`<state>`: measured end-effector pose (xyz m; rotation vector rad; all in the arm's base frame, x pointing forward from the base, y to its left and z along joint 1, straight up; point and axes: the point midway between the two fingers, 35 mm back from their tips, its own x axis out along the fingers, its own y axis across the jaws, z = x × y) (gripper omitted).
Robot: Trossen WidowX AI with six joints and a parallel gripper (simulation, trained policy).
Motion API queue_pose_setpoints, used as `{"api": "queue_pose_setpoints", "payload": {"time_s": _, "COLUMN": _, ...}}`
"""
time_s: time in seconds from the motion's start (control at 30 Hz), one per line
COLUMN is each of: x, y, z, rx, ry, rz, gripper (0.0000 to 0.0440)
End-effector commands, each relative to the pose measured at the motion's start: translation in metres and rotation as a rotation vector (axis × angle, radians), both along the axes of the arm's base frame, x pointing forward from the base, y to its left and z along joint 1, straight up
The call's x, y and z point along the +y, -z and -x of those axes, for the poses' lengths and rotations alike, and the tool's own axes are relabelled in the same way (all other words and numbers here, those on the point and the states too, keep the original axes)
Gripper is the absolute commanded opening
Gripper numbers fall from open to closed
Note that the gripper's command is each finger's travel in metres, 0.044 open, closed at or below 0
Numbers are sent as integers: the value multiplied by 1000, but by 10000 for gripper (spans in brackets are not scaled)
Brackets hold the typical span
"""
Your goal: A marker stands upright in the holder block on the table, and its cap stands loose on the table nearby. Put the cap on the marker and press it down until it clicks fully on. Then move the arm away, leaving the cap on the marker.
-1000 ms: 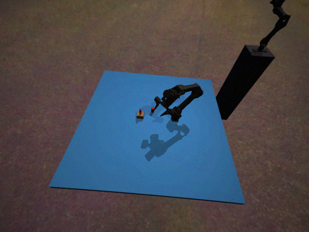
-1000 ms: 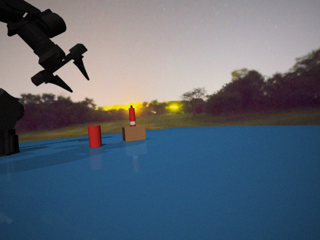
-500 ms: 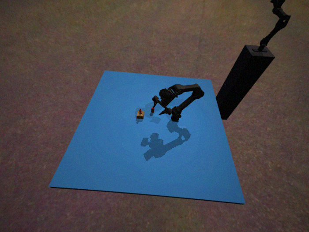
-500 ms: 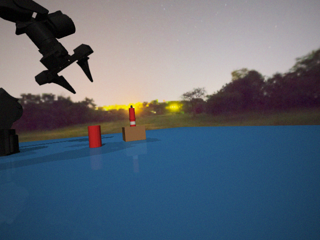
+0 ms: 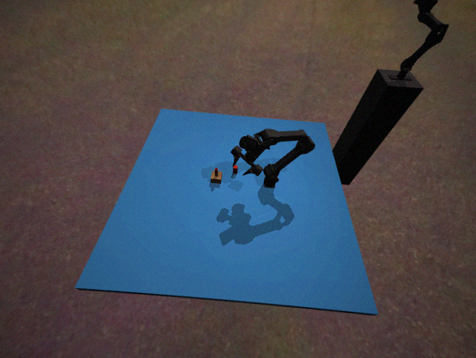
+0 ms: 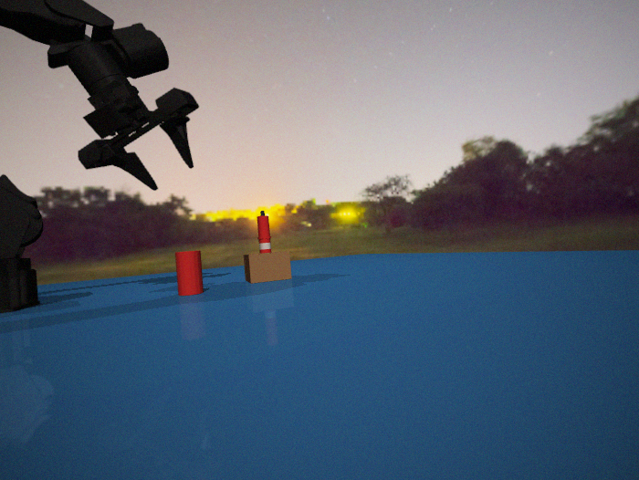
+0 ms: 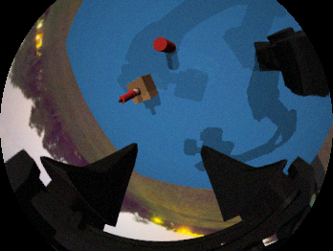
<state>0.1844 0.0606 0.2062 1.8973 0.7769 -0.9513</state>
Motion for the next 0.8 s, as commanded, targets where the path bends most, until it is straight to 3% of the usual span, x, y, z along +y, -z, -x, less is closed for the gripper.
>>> {"api": "queue_pose_setpoints", "payload": {"time_s": 0.0, "x": -5, "y": 1, "z": -4, "rx": 24, "ry": 20, "rz": 7, "gripper": 332}}
{"api": "queue_pose_setpoints", "payload": {"time_s": 0.77, "x": -38, "y": 15, "z": -22, "rx": 155, "ry": 145, "rz": 54, "gripper": 332}}
